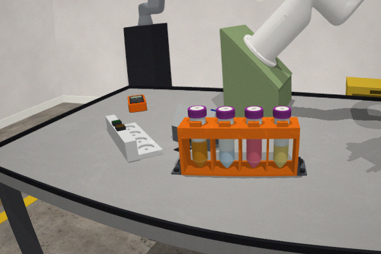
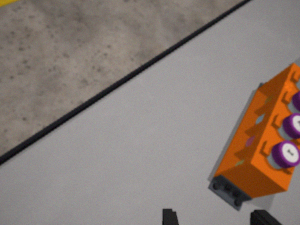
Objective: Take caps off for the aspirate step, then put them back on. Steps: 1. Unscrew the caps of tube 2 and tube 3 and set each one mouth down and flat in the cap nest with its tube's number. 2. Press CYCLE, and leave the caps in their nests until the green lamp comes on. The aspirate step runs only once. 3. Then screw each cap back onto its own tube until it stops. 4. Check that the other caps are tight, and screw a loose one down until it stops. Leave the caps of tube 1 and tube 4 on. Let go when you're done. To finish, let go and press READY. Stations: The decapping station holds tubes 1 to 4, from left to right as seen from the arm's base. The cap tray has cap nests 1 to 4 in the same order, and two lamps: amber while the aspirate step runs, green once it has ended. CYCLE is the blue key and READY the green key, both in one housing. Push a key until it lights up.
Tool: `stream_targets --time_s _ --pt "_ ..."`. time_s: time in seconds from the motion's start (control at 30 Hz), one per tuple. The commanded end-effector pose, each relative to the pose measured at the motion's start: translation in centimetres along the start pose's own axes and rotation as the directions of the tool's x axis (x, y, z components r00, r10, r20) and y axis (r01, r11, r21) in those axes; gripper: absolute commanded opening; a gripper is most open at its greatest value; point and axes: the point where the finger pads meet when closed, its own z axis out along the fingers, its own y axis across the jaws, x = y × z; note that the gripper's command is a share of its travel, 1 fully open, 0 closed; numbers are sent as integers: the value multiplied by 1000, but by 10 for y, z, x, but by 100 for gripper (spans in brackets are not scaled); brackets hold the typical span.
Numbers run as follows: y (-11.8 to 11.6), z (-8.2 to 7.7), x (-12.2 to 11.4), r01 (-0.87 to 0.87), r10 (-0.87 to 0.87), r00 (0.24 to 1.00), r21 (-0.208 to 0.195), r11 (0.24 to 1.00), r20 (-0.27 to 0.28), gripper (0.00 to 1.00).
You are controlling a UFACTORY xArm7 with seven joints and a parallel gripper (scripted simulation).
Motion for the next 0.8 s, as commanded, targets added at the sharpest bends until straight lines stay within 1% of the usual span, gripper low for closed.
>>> stream_targets --time_s 0.0,0.1,0.17,0.37,0.4,0.5,0.67,0.73,0.77 --pt "5 9 12 -2 2 1000 4 1000 5 46" --pt "12 20 21 -47 47 994 -2 999 94 46" --pt "12 20 21 -47 47 994 -2 999 94 46" --pt "26 40 38 -47 47 994 -2 999 96 46" --pt "26 41 39 -47 47 994 -2 999 96 46" --pt "34 51 46 -97 96 979 -3 995 179 46" --pt "47 68 60 -97 96 979 -3 995 179 46" --pt "47 68 60 -97 96 979 -3 995 179 46" --pt "49 71 62 -116 114 972 -1 993 206 46"
